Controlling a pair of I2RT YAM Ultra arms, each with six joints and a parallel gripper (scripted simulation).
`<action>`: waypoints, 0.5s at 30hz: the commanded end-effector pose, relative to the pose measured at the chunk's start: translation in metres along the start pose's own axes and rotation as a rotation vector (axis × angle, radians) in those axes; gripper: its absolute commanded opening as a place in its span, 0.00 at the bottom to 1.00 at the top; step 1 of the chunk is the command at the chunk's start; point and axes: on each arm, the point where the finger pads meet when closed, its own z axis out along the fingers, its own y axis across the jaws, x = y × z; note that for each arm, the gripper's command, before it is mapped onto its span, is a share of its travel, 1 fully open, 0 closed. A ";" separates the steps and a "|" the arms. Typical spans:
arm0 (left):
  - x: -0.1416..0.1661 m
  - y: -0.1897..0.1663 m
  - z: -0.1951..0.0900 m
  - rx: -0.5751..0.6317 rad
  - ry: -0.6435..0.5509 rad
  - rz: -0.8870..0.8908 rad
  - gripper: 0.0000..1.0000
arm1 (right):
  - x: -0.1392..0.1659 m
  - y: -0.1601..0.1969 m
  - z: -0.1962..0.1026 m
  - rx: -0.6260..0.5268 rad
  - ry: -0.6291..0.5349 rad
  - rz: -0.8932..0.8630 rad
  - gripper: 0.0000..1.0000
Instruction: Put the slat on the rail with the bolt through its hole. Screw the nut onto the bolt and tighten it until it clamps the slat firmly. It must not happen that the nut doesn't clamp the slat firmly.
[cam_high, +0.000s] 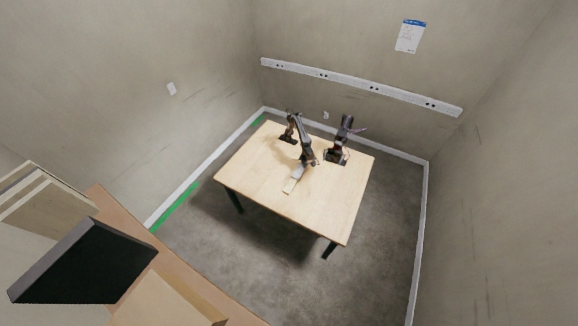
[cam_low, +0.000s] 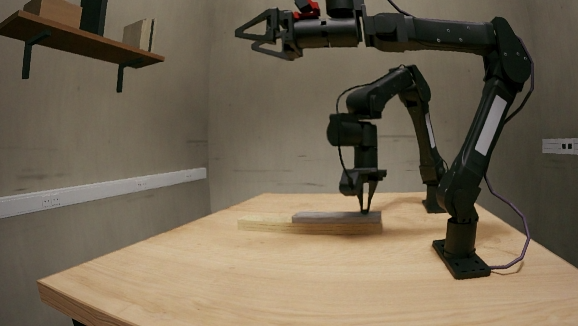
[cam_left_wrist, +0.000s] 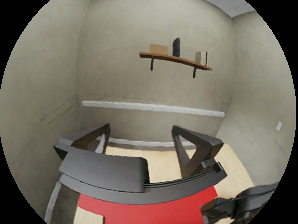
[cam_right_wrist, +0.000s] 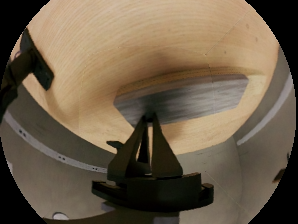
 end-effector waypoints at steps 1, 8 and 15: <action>-0.005 -0.001 -0.005 0.007 -0.018 0.002 1.00 | -0.003 0.006 0.007 -0.016 -0.004 0.101 0.12; -0.005 -0.001 -0.005 0.007 -0.018 0.002 1.00 | -0.003 0.006 0.007 -0.016 -0.003 0.201 0.12; -0.005 -0.001 -0.005 0.007 -0.018 0.002 1.00 | -0.003 0.006 0.007 -0.016 -0.002 0.340 0.12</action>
